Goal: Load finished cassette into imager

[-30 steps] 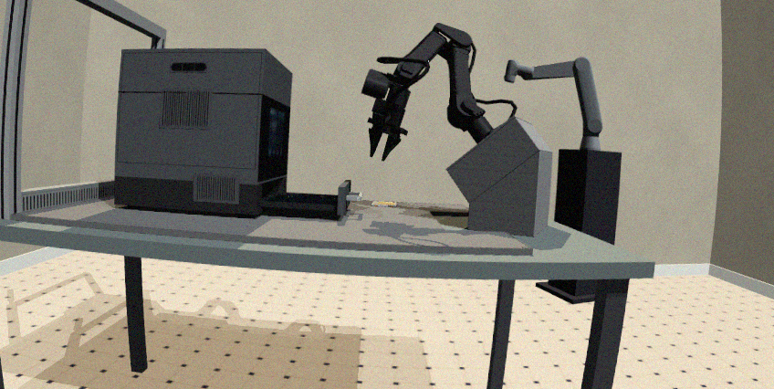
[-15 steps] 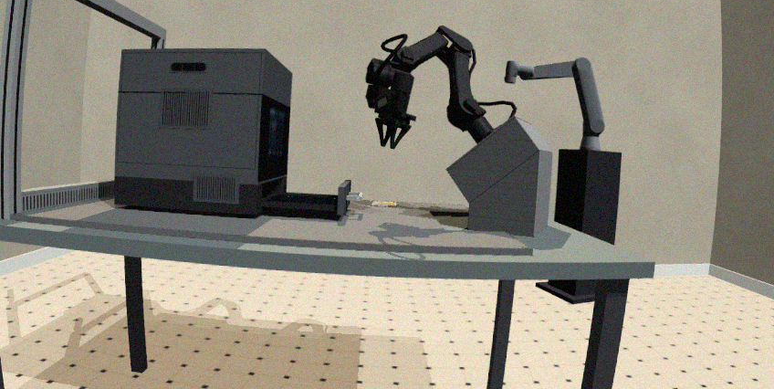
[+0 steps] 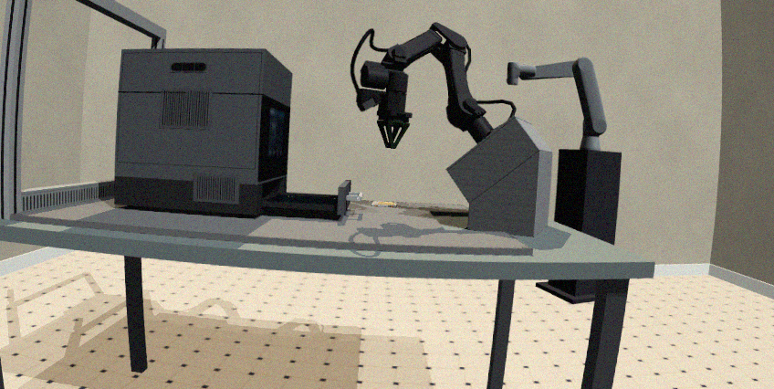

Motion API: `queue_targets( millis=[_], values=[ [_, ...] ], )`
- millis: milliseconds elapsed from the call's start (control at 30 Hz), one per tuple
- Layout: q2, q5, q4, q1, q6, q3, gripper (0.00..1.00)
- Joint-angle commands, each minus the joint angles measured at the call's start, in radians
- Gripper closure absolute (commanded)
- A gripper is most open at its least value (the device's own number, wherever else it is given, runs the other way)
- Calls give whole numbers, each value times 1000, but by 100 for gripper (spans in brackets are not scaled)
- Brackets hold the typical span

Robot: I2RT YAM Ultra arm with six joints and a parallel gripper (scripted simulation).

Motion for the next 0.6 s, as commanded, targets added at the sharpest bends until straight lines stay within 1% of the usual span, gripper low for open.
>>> queue_targets(
  millis=[0,33,67,100,267,333,400,567],
  values=[
    [10,-30,-31,-11,148,45,65],
    [10,-30,-31,-11,148,45,65],
    [19,-36,-41,-2,188,54,65],
    [20,-42,-43,-19,218,56,65],
    [26,-77,-54,-43,352,72,65],
    [31,-76,-59,-27,360,76,65],
    [22,-75,-61,-25,364,78,65],
    [24,-65,-63,-23,368,79,65]
  ],
)
